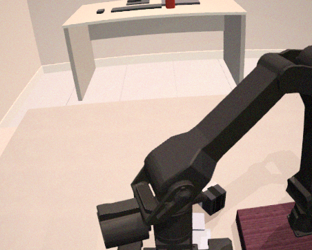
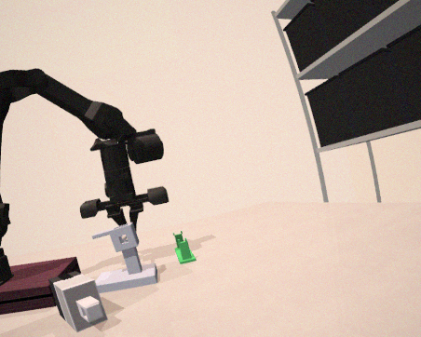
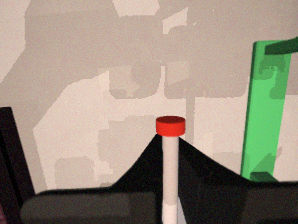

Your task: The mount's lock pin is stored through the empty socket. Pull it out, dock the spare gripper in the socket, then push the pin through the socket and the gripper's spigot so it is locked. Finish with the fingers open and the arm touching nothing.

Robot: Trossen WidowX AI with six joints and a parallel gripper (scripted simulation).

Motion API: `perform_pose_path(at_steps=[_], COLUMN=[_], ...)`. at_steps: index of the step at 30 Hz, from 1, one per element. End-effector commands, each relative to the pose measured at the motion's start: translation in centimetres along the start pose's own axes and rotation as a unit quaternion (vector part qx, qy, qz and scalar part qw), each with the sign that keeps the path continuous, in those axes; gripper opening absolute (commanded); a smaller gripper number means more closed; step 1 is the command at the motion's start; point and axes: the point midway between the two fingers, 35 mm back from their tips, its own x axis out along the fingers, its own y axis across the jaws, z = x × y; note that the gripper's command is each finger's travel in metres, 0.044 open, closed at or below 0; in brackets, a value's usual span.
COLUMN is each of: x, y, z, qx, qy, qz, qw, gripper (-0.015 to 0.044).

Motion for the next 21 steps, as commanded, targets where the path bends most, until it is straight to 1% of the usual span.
perform_pose_path(at_steps=[1,21], x=[0.1,0.3], y=[-0.2,-0.2], z=[0.4,1.9], qx=[0.002,0.002], qy=[0.0,0.002], qz=[0.0,0.001], qw=[1.0,1.0], gripper=[0.0,0.0])
